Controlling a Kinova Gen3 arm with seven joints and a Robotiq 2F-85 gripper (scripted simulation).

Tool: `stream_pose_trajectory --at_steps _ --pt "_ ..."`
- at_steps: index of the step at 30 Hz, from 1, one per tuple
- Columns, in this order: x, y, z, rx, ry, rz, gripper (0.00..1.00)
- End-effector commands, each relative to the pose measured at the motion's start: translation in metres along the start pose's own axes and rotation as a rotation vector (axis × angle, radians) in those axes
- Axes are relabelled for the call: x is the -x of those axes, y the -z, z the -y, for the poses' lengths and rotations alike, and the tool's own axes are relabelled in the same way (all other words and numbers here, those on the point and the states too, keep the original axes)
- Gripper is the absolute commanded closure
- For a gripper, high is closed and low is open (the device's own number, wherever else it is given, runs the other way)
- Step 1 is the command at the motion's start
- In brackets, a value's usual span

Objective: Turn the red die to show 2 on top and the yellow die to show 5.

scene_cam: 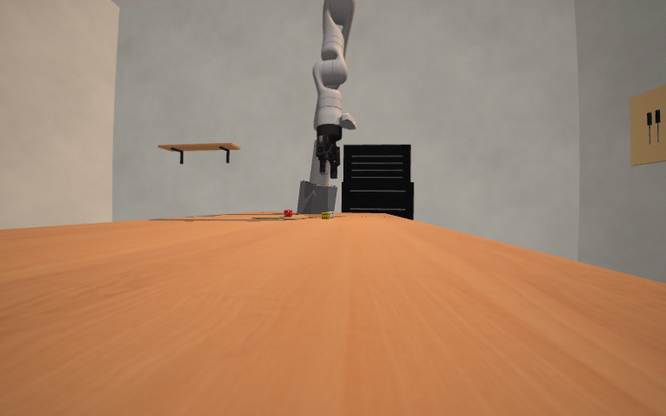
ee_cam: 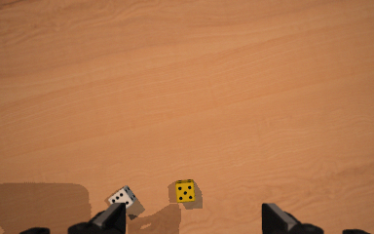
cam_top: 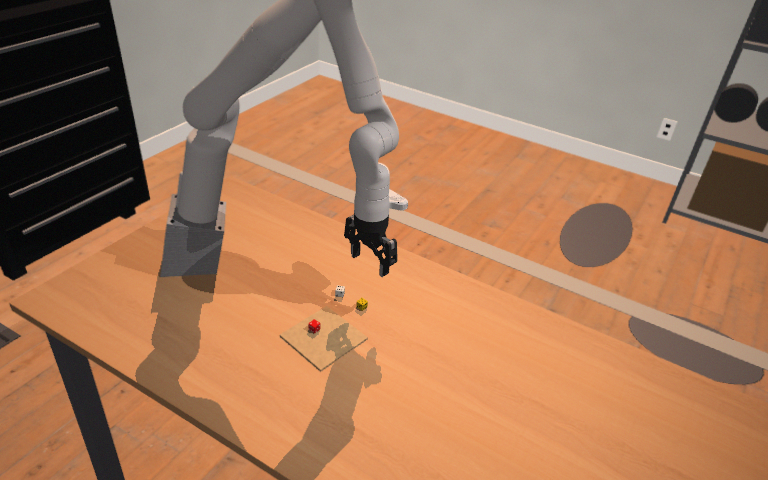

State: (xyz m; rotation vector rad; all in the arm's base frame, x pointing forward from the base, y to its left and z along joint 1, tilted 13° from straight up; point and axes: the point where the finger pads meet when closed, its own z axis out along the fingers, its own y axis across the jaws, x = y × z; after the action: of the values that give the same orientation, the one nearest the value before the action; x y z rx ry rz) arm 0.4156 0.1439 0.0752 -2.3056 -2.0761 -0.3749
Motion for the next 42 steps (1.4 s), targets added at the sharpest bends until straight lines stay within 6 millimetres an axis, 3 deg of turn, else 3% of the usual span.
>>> stream_pose_trajectory --at_steps 1,7,8,42 --pt "0.009 -0.022 0.005 -0.019 0.046 0.007 0.00" --pt "0.011 -0.033 0.006 -0.019 0.092 0.005 0.00" --pt "0.011 -0.033 0.006 -0.019 0.092 0.005 0.65" --pt "0.011 -0.033 0.006 -0.019 0.092 0.005 0.65"
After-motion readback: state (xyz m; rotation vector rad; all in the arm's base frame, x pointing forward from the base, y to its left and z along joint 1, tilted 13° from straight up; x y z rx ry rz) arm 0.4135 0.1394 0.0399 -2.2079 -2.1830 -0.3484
